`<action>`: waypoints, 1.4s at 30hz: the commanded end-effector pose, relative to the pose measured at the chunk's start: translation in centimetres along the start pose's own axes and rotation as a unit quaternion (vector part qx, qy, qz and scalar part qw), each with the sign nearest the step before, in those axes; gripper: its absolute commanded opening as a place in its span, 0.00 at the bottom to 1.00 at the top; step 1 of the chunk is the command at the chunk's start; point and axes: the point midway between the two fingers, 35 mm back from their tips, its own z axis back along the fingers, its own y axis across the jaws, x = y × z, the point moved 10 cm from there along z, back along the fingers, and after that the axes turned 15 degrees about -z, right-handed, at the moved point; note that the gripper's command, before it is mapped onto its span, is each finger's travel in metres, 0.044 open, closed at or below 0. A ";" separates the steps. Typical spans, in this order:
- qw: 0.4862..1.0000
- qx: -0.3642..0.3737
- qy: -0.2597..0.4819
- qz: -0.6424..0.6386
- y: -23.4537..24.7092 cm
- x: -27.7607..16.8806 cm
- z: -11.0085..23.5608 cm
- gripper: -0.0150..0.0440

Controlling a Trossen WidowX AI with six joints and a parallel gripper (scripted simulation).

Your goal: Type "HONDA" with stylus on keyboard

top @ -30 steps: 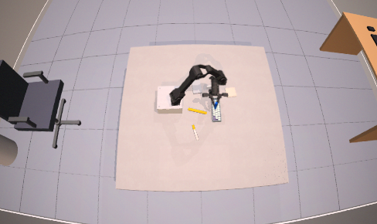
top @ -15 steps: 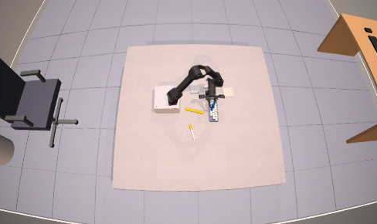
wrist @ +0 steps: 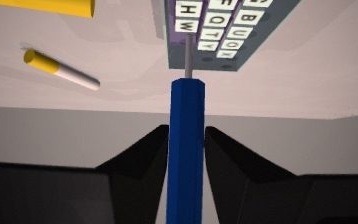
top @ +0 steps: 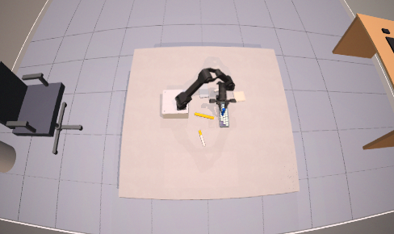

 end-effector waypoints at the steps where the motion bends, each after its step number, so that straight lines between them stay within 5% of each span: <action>1: 1.000 -0.003 0.002 0.002 -0.1 0.1 -0.1 0.39; 42: 1.000 -0.003 0.002 0.002 0.3 1.6 -1.0 0.39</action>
